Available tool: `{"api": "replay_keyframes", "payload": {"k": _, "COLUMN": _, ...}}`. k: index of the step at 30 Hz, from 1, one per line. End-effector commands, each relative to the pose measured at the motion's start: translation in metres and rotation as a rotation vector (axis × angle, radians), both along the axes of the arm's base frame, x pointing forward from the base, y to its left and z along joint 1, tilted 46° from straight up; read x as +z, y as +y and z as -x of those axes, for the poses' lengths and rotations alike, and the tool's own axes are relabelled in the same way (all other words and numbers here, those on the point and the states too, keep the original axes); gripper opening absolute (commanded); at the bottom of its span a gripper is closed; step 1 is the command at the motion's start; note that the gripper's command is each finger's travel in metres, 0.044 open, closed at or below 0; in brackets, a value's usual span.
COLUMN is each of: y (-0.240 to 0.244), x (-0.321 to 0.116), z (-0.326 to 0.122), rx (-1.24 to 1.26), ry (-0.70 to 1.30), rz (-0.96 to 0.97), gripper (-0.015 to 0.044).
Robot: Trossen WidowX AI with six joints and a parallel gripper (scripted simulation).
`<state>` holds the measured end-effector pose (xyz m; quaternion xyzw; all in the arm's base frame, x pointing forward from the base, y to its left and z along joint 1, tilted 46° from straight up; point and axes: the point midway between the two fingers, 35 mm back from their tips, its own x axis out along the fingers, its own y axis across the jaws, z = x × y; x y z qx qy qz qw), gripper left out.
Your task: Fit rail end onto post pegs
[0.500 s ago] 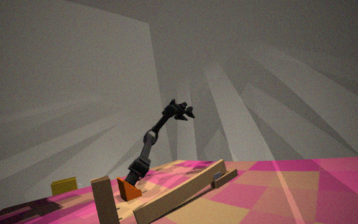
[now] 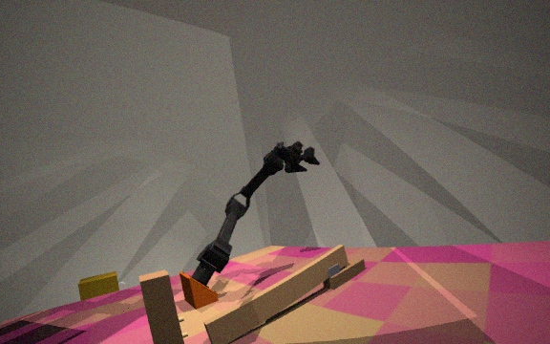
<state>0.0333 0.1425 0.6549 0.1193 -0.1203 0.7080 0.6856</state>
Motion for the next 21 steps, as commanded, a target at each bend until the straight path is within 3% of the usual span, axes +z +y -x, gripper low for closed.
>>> {"api": "replay_keyframes", "payload": {"k": 1, "y": 0.000, "x": -0.007, "z": -0.073, "rx": -0.086, "ry": 0.034, "rz": -0.057, "gripper": 0.0440}}
{"api": "replay_keyframes", "payload": {"k": 12, "y": -0.026, "x": -0.048, "z": -0.207, "rx": -0.408, "ry": 0.119, "rz": -0.080, "gripper": 0.0440}}
{"api": "replay_keyframes", "payload": {"k": 21, "y": -0.054, "x": -0.137, "z": -0.319, "rx": -0.681, "ry": 0.123, "rz": 0.114, "gripper": 0.0440}}
